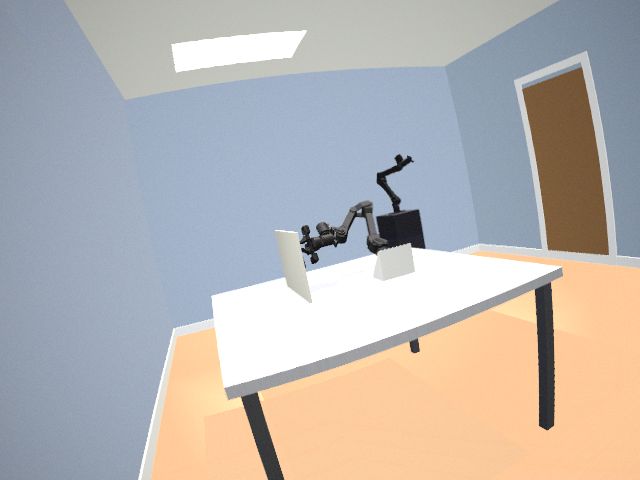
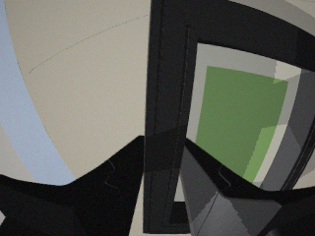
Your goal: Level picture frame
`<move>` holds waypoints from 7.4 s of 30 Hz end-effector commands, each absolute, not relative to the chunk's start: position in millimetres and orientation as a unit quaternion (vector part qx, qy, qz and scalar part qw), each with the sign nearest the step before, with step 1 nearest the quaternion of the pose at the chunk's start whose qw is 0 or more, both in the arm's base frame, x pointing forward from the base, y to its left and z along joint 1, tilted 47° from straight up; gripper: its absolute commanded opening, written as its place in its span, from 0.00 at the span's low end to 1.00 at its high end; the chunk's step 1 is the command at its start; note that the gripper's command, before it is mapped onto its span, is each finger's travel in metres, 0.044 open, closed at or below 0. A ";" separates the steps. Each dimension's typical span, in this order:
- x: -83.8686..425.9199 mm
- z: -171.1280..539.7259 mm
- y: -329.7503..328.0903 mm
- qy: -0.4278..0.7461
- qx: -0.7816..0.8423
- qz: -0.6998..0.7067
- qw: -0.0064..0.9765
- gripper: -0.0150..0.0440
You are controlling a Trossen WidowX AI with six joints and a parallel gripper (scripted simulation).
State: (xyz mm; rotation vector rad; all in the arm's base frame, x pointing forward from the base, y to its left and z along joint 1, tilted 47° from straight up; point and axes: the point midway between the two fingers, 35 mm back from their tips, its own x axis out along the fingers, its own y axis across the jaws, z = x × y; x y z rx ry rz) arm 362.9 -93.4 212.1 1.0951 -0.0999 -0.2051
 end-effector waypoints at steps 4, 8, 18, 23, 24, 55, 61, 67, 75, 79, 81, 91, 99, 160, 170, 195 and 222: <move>363.7 216.8 -90.7 -0.050 0.517 -0.094 0.849 0.25; 363.8 217.8 -90.2 -0.050 0.517 -0.094 0.849 0.25; 363.9 218.4 -89.9 -0.050 0.517 -0.094 0.849 0.25; 363.8 217.6 -90.3 -0.050 0.517 -0.094 0.849 0.25; 363.7 217.4 -90.4 -0.050 0.517 -0.094 0.849 0.25; 364.3 216.5 -87.8 -0.049 0.517 -0.094 0.849 0.25; 365.0 215.5 -84.9 -0.049 0.517 -0.094 0.849 0.25; 365.3 214.9 -83.5 -0.049 0.517 -0.094 0.849 0.25; 365.2 214.4 -83.6 -0.049 0.517 -0.094 0.849 0.25; 365.1 213.6 -84.1 -0.049 0.517 -0.094 0.849 0.25; 365.1 213.0 -84.4 -0.049 0.517 -0.094 0.849 0.25; 364.7 210.1 -85.8 -0.049 0.517 -0.094 0.849 0.25; 364.4 207.7 -87.0 -0.049 0.517 -0.094 0.849 0.25; 364.4 205.7 -86.9 -0.037 0.411 -0.100 0.905 0.25; 364.4 205.4 -86.9 -0.035 0.385 -0.101 0.917 0.25; 364.4 205.1 -86.8 -0.032 0.362 -0.102 0.926 0.69; 251.4 231.0 -57.1 -0.050 0.524 -0.096 0.845 0.69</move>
